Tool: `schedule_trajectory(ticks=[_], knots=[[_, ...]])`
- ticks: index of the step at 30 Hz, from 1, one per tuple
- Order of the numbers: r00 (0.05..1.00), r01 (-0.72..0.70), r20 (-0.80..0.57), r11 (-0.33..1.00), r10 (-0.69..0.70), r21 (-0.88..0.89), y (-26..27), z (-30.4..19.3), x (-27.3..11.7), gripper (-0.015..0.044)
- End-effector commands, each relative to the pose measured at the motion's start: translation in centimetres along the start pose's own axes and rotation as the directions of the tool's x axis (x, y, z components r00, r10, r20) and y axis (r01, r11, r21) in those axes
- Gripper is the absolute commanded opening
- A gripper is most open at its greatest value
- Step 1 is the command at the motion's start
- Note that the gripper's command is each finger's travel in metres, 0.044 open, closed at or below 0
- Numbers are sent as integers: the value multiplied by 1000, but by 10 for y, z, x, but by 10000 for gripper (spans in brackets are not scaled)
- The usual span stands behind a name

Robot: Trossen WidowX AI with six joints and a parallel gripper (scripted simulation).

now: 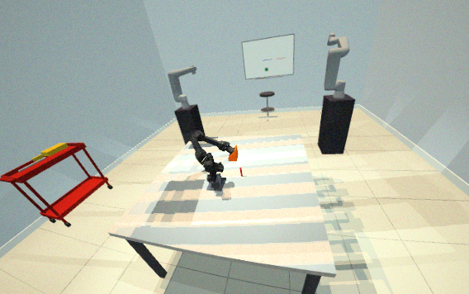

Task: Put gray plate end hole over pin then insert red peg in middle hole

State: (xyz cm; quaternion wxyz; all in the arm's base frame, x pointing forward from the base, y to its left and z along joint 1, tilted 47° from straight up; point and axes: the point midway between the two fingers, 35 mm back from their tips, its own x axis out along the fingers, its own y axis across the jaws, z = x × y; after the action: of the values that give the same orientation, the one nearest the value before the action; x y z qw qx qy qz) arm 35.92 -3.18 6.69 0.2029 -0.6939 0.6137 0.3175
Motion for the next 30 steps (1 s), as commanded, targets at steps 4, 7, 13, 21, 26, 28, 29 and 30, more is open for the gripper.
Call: schedule_trajectory(ticks=[4,7,13,21,26,28,29,30], knots=[[1000,-3,-3,1000,3,-5,1,0,7,0],[1000,-3,-4,1000,3,-5,1,0,12,0],[1000,-3,-4,1000,3,-5,1,0,22,0],[1000,-1,-1,1000,1,0,0,0,24,0],[1000,-1,-1,1000,1,0,0,0,24,26],[1000,-1,-1,1000,1,0,0,0,24,79],[1000,-1,-1,1000,1,0,0,0,24,105],[1000,-1,-1,1000,1,0,0,0,24,131]])
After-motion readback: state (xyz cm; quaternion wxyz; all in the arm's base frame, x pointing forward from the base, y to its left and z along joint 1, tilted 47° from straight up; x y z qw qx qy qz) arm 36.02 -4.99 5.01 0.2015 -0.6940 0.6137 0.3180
